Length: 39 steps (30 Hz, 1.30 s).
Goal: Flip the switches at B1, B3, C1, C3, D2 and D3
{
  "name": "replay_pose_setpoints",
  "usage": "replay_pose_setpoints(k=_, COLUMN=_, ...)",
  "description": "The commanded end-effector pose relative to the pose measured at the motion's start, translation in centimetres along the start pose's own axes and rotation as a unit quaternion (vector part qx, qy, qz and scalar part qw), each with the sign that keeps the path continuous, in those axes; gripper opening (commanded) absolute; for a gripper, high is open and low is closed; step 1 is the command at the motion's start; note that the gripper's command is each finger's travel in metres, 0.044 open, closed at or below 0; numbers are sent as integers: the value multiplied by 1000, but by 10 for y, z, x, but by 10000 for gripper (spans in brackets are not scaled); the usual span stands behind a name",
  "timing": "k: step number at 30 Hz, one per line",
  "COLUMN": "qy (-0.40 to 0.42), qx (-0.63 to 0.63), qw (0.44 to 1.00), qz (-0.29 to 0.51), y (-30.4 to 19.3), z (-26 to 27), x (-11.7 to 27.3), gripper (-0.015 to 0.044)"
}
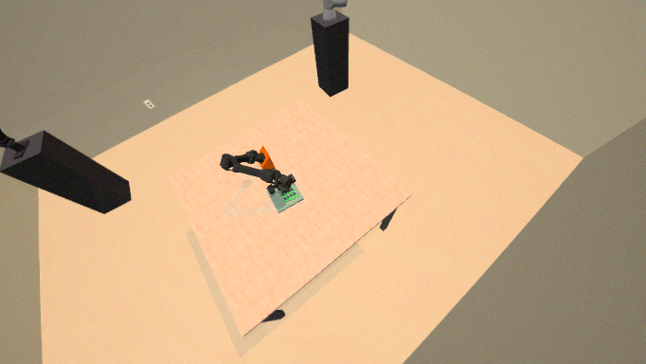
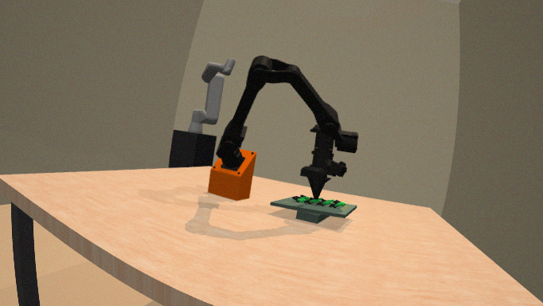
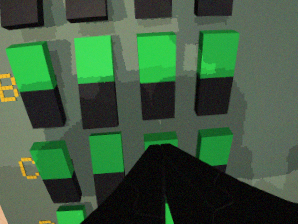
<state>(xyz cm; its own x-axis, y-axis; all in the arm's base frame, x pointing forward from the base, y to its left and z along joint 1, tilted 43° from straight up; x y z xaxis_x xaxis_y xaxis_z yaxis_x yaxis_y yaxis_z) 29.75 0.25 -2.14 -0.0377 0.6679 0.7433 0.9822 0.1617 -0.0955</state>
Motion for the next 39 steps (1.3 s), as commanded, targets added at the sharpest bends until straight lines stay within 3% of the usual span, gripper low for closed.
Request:
replay_pose_setpoints(k=1, qy=-2, qx=2, qw=1000, qz=1, y=0, z=-1, x=-2, gripper=0)
replay_pose_setpoints(k=24, qy=-2, qx=2, qw=1000, qz=1, y=0, z=-1, x=-5, gripper=0)
replay_pose_setpoints(k=29, qy=-4, qx=2, qw=1000, qz=-11, y=-2, z=1, x=58, gripper=0)
replay_pose_setpoints(k=39, qy=-3, qx=3, qw=1000, qz=-11, y=-36, z=34, x=60, gripper=0)
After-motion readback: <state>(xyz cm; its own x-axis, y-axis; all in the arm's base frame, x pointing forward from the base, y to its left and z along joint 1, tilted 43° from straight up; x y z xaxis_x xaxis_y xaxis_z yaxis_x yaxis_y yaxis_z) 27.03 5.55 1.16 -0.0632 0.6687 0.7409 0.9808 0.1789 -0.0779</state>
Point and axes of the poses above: the point midway between the two fingers, 35 mm back from their tips, its own x axis back along the fingers, its own z axis across the jaws, y = z × x, the point moved 1 cm from there along x, back along the fingers, and after that the axes turned 14 degrees about x, right-handed, at the moved point
